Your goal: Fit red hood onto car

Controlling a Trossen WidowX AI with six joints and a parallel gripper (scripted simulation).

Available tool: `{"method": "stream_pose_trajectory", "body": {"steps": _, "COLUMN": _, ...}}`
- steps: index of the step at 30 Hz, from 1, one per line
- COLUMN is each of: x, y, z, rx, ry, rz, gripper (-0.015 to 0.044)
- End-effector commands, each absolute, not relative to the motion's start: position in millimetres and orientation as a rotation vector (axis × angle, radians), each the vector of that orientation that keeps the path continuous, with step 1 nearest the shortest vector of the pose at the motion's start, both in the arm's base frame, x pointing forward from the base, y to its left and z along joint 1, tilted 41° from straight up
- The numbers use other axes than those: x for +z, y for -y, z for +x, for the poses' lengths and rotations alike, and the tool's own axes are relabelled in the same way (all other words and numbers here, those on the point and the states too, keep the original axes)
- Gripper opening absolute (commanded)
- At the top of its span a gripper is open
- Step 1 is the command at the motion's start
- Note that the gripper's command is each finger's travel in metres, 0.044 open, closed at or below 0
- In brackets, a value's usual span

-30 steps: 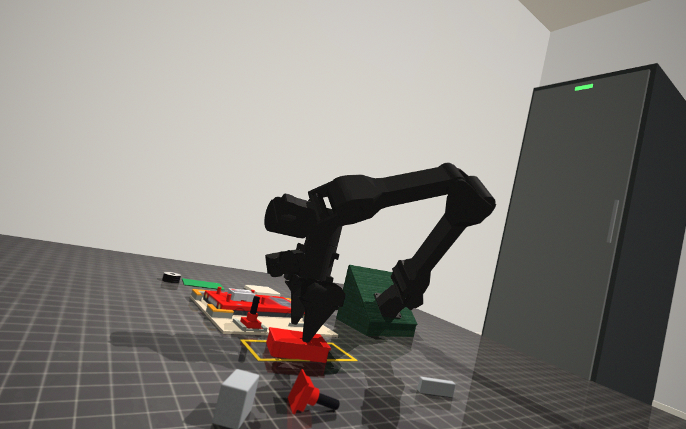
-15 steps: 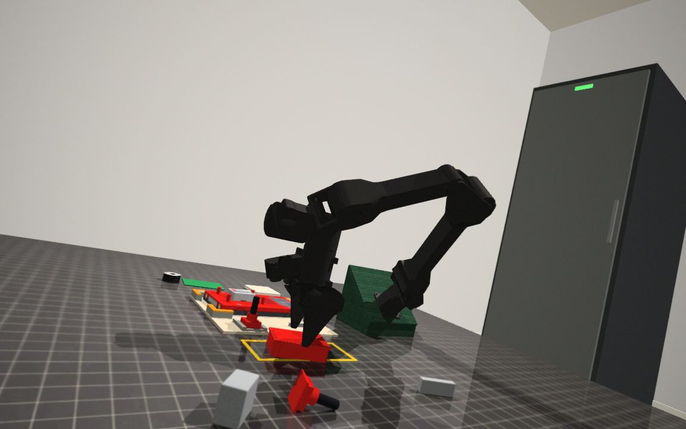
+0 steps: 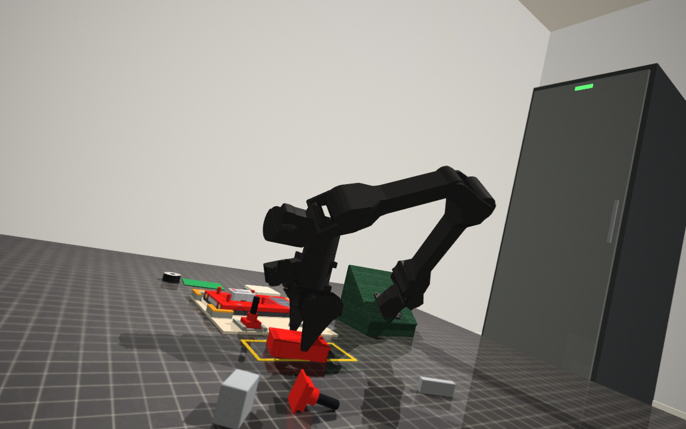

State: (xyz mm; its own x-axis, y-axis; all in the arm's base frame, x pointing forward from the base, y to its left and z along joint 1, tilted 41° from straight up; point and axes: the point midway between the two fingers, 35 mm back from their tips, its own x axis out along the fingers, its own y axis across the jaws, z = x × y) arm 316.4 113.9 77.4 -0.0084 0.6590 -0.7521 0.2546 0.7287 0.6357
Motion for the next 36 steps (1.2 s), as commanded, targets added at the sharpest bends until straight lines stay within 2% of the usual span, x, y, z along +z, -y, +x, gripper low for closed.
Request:
{"method": "stream_pose_trajectory", "body": {"steps": 1, "x": 74.3, "y": -116.3, "z": 315.3, "rx": 0.374, "ry": -1.595, "rz": 0.764, "gripper": 0.044}}
{"method": "stream_pose_trajectory", "body": {"steps": 17, "x": 68.6, "y": -121.5, "z": 315.0, "rx": 0.374, "ry": -1.595, "rz": 0.765, "gripper": 0.044}}
{"method": "stream_pose_trajectory", "body": {"steps": 21, "x": 71.3, "y": -119.5, "z": 316.2, "rx": 0.374, "ry": -1.588, "rz": 0.76, "gripper": 0.0335}}
{"method": "stream_pose_trajectory", "body": {"steps": 30, "x": 71.3, "y": -119.5, "z": 316.2, "rx": 0.374, "ry": -1.588, "rz": 0.76, "gripper": 0.0275}}
{"method": "stream_pose_trajectory", "body": {"steps": 36, "x": 76.6, "y": -114.6, "z": 316.2, "rx": 0.373, "ry": -1.589, "rz": 0.762, "gripper": 0.0117}}
